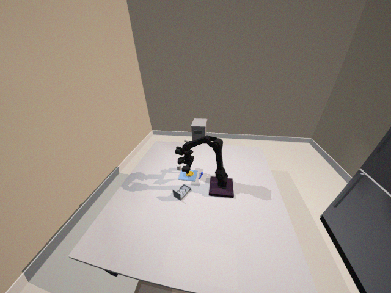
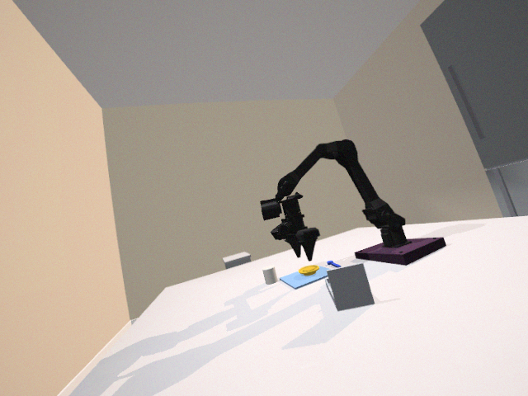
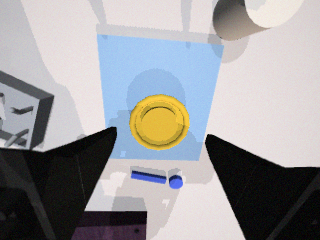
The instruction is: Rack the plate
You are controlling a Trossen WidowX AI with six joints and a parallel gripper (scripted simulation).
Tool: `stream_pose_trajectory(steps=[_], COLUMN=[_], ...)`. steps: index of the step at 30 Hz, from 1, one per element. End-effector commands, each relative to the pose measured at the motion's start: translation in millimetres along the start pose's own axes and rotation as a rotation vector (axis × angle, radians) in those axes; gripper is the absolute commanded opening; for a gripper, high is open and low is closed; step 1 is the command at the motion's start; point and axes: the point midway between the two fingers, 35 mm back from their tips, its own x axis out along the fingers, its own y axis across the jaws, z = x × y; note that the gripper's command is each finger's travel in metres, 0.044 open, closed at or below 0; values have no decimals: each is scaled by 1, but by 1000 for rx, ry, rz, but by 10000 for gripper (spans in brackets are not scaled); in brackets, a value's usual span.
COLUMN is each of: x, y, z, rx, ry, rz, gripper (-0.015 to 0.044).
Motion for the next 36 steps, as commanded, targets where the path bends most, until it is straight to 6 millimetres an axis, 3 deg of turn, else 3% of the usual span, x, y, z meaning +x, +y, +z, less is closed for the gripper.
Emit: stream_pose_trajectory(steps=[1,24,36], x=[9,46,47], y=[1,1,1], z=[-1,-6,-6], rx=[-6,-6,-6], ry=[9,10,10], rz=[7,7,7], gripper=[400,400,372])
